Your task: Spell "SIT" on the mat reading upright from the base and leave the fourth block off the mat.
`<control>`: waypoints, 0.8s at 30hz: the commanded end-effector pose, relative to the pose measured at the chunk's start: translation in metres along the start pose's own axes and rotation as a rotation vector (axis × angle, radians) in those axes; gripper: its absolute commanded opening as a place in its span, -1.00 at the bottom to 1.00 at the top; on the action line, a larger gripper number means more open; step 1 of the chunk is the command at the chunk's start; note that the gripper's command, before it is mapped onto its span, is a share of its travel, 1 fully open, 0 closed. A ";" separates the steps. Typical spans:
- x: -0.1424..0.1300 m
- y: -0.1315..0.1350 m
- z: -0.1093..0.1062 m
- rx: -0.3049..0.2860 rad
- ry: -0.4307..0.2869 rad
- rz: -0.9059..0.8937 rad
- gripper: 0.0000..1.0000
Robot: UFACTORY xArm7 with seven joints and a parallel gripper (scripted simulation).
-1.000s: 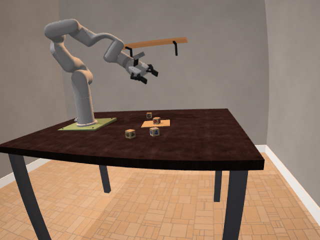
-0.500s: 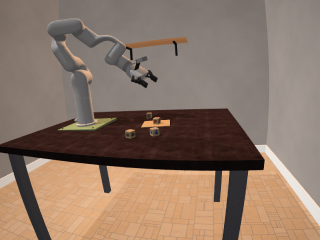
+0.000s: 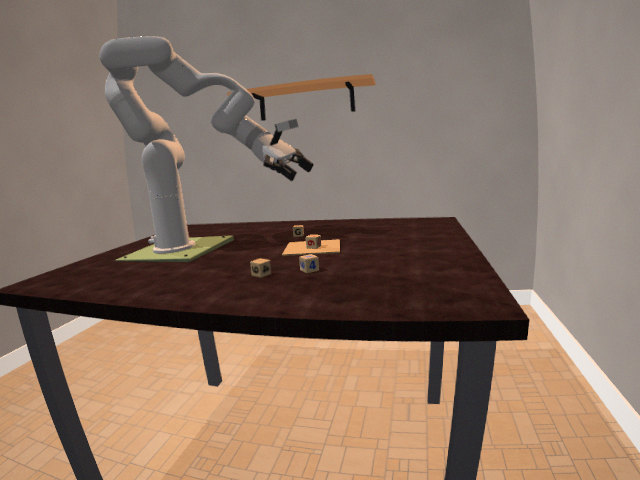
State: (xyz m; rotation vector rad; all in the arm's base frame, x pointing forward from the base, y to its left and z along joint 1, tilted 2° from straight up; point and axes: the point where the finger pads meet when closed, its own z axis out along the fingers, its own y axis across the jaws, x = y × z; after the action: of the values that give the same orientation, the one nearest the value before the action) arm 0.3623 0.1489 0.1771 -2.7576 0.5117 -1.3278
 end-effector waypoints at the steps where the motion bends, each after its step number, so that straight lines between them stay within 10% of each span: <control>1: -0.018 -0.008 0.001 0.018 -0.027 -0.082 1.00; 24: -0.056 -0.020 -0.001 0.063 -0.081 -0.260 1.00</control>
State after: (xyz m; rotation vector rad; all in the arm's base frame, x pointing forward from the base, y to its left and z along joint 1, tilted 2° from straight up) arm 0.3343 0.1832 0.1394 -2.8864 0.1228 -1.2439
